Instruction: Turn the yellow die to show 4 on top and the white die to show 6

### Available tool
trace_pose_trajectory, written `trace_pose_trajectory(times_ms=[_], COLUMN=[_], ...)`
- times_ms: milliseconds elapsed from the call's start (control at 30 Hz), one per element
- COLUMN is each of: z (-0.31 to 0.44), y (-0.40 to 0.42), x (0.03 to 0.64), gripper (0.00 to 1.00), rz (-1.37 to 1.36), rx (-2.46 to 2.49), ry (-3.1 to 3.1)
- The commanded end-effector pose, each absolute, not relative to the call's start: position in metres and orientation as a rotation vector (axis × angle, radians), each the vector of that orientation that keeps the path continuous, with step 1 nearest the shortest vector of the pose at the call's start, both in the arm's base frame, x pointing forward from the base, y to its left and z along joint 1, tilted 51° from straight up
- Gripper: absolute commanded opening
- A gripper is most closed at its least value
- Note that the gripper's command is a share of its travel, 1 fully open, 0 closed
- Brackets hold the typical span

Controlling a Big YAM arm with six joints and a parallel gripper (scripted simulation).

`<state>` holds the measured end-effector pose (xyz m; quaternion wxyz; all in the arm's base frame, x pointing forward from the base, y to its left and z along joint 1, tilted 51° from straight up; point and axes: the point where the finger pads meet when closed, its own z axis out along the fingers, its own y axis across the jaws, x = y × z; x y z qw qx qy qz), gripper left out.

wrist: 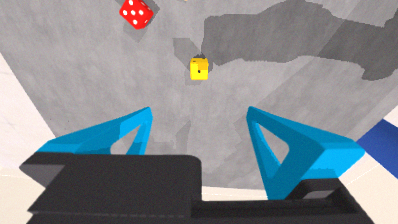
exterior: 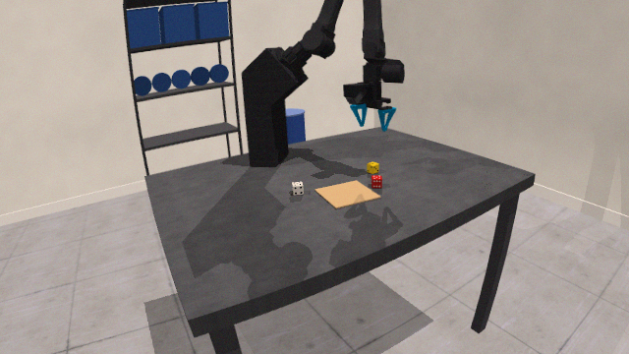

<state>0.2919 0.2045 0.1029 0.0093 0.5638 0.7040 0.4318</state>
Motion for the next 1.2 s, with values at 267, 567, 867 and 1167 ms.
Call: trace_pose_trajectory(times_ms=[267, 567, 867, 1167], z=[0.102, 0.101, 0.094, 0.088], y=[0.206, 0.216, 0.222, 0.227], x=[0.294, 0.301, 0.305, 0.308], gripper=[1.0, 1.0, 1.0, 1.0], rz=[1.349, 1.294, 1.206, 1.13], rx=[1.723, 1.345, 0.965, 0.695], ry=[2.211, 2.338, 2.42, 2.45])
